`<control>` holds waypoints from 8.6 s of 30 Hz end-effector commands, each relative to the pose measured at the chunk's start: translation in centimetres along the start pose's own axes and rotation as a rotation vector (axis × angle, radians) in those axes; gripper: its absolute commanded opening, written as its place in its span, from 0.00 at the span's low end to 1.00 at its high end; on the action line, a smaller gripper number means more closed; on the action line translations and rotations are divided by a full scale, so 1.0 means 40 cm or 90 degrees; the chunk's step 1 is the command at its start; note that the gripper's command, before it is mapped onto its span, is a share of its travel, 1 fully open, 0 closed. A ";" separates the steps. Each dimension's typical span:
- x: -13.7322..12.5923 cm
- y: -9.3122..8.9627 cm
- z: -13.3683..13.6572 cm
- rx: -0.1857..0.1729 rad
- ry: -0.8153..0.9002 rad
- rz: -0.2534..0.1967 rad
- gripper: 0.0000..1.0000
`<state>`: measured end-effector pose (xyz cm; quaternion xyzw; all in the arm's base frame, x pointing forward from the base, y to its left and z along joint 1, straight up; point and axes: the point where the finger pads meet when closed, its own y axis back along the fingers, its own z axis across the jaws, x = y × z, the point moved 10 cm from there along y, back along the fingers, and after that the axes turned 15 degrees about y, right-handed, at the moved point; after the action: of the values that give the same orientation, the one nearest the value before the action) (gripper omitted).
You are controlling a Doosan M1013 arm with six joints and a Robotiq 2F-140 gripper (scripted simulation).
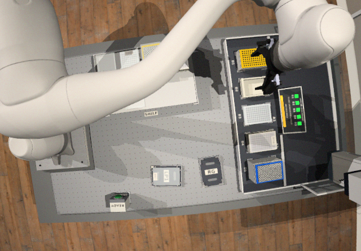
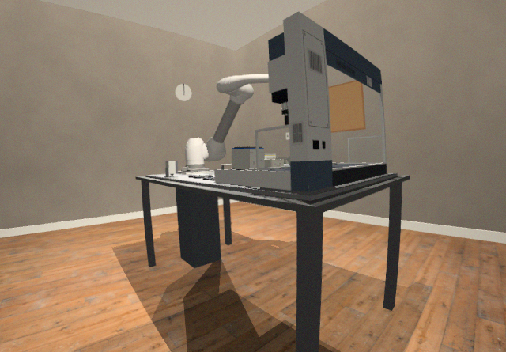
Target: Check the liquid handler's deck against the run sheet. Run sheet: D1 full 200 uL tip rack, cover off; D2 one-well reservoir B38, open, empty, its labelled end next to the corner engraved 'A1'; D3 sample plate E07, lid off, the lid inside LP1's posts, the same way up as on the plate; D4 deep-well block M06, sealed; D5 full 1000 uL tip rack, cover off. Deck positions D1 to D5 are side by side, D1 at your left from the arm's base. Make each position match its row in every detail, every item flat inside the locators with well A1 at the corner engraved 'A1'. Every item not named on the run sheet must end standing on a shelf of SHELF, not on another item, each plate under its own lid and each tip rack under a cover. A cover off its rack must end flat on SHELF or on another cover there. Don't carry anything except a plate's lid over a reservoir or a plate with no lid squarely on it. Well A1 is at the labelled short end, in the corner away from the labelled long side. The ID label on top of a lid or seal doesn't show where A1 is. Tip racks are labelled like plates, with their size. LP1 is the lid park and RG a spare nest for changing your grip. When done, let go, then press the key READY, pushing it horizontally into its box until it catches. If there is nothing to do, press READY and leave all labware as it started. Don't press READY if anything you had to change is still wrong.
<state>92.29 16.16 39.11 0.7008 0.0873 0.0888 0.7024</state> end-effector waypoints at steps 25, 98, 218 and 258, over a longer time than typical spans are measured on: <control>-0.230 0.003 0.205 0.000 0.000 0.002 0.79; -0.354 0.009 0.315 -0.001 0.611 0.001 0.66; -0.255 0.012 -0.053 -0.002 1.693 0.001 0.66; -0.025 0.013 -0.238 -0.002 1.931 0.001 0.66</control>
<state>87.99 25.14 39.42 -0.0382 0.7070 0.7054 -0.0346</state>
